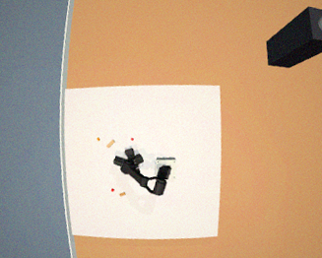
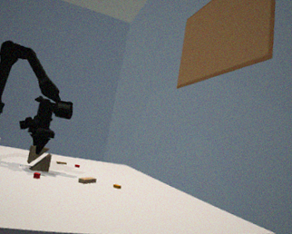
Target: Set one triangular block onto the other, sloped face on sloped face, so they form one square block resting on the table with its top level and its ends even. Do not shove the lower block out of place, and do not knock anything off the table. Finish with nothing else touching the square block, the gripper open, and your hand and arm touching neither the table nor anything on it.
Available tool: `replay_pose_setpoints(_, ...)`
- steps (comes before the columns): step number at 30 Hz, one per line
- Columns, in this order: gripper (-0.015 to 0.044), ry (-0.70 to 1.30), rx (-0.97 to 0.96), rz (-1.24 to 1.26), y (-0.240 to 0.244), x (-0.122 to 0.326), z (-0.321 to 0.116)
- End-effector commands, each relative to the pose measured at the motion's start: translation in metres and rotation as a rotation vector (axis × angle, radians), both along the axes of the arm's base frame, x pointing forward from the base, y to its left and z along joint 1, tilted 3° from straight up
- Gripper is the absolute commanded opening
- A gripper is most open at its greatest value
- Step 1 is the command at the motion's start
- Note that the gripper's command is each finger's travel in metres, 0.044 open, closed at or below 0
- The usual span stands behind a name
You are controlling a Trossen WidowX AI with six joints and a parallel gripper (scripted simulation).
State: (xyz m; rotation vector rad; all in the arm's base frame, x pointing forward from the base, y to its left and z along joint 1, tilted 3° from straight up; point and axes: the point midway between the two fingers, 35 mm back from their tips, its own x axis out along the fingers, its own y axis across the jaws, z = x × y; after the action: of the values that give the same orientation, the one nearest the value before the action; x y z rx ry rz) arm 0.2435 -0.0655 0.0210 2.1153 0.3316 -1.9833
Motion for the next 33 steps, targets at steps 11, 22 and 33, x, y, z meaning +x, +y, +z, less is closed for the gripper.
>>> replay_pose_setpoints(11, 0.0000, -0.003, 0.002, -0.001, 0.001, 0.004, -0.006)
replay_pose_setpoints(22, 0.0000, -0.003, 0.002, 0.000, 0.002, 0.007, -0.013)
replay_pose_setpoints(33, 0.0000, -0.003, 0.002, 0.001, 0.003, 0.010, -0.019)
